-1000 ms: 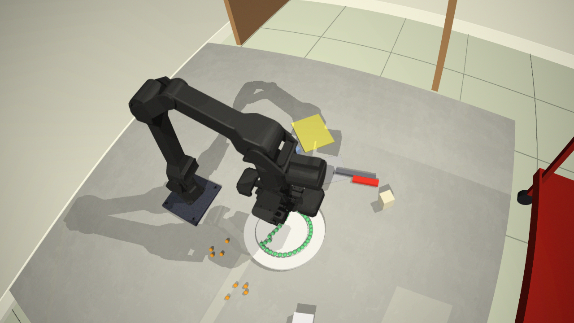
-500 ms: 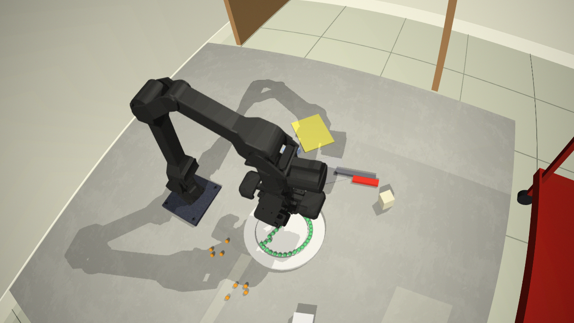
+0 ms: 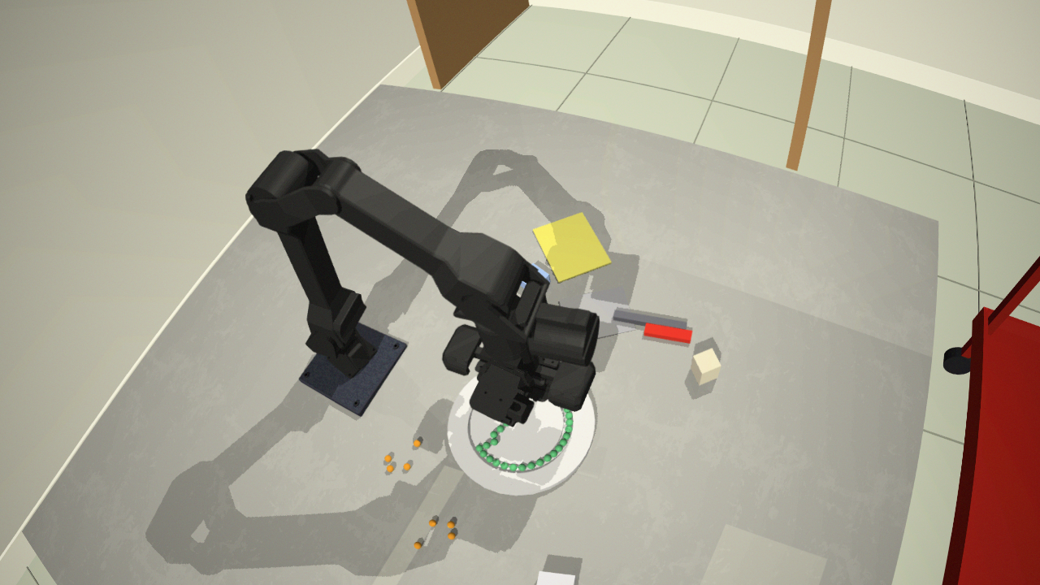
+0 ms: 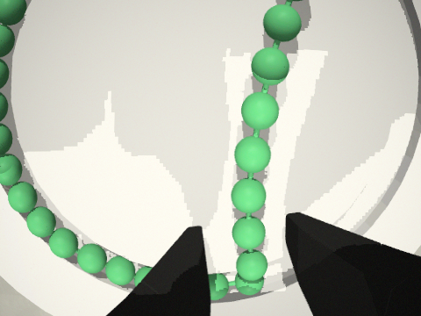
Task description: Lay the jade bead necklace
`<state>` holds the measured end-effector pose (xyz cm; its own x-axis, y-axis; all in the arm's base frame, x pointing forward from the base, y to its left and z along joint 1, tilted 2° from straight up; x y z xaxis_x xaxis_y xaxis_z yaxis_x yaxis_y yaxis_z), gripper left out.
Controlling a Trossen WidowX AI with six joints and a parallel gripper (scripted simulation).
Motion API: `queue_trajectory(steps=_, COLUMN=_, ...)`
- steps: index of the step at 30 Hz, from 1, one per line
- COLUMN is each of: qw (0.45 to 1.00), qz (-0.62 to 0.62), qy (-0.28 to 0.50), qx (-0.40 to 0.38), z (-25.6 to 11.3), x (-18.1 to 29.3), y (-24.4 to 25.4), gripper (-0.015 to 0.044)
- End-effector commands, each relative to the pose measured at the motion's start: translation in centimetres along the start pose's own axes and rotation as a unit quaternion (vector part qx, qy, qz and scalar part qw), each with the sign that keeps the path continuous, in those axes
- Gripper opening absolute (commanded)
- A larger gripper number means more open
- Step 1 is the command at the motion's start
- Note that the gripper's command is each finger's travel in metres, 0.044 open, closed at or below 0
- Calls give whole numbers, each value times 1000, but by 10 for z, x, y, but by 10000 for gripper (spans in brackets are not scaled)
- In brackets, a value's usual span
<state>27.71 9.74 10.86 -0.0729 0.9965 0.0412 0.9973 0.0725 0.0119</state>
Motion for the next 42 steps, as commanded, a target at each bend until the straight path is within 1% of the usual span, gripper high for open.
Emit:
queue_trajectory(steps=1, qw=1000, qz=4, qy=1, qx=4, z=5, x=0, y=-1, gripper=120)
queue_trajectory(steps=3, qw=1000, qz=4, qy=1, qx=4, z=5, x=0, y=-1, gripper=120)
queue_trajectory(steps=7, qw=1000, qz=0, qy=0, qx=1, z=2, x=0, y=0, gripper=15)
queue_trajectory(steps=8, qw=1000, qz=0, qy=0, qx=1, z=2, x=0, y=0, gripper=0)
queue_trajectory(steps=42, qw=1000, qz=1, qy=0, qx=1, z=2, x=0, y=0, gripper=0)
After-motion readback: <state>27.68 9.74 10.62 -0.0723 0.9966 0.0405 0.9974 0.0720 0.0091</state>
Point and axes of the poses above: the point midway between the two fingers, 35 mm back from their tips, its own z axis out along the fingers, its own y axis across the jaws, x = y × z, the point moved 6 cm from there along -z, back along the fingers, and after that the axes turned 10 degrees about z, right-handed, at the moved point
